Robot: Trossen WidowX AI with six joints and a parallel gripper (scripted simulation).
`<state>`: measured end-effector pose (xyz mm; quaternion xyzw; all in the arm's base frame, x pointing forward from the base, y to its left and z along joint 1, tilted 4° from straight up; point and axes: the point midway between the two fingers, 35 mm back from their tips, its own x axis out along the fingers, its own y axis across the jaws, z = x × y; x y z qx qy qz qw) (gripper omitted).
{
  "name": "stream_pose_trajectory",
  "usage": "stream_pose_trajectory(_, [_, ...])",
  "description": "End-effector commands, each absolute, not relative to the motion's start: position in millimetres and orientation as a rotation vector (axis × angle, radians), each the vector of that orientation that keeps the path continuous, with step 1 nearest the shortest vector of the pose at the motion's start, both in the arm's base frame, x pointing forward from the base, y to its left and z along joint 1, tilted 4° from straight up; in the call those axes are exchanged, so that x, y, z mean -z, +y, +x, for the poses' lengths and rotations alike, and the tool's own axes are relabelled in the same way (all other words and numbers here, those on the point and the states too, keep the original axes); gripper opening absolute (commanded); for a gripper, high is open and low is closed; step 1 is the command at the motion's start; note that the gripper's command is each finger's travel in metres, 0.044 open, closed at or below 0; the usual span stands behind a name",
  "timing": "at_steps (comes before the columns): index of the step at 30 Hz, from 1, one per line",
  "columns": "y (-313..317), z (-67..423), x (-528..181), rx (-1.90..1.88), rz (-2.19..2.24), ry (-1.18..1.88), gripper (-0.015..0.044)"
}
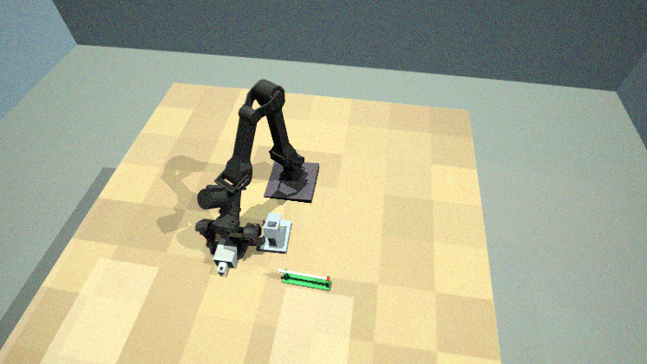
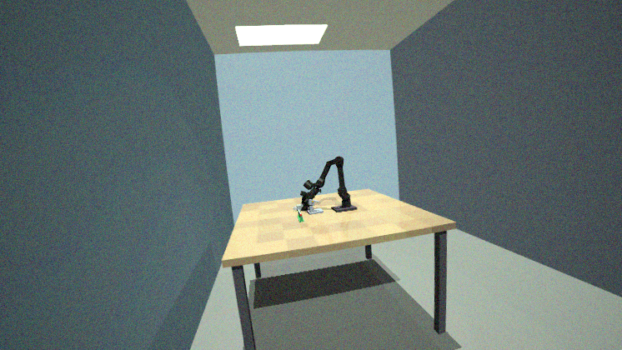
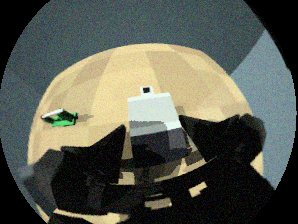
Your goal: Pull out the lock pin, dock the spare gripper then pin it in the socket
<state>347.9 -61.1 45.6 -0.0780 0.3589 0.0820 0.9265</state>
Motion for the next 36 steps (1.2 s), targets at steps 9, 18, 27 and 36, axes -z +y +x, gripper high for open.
stream_pose_trajectory(9, [-60,346,-40,-0.173,-0.16,0.739,0.0256])
stream_pose_trajectory(18, [-61,346,-41,-0.173,-0.16,0.739,0.0157])
stream_pose_trajectory(27, [-60,352,-74,-0.173,-0.16,0.738,0.0])
stream_pose_trajectory(36, [-57,351,-118,-0.173,-0.16,0.738,0.0])
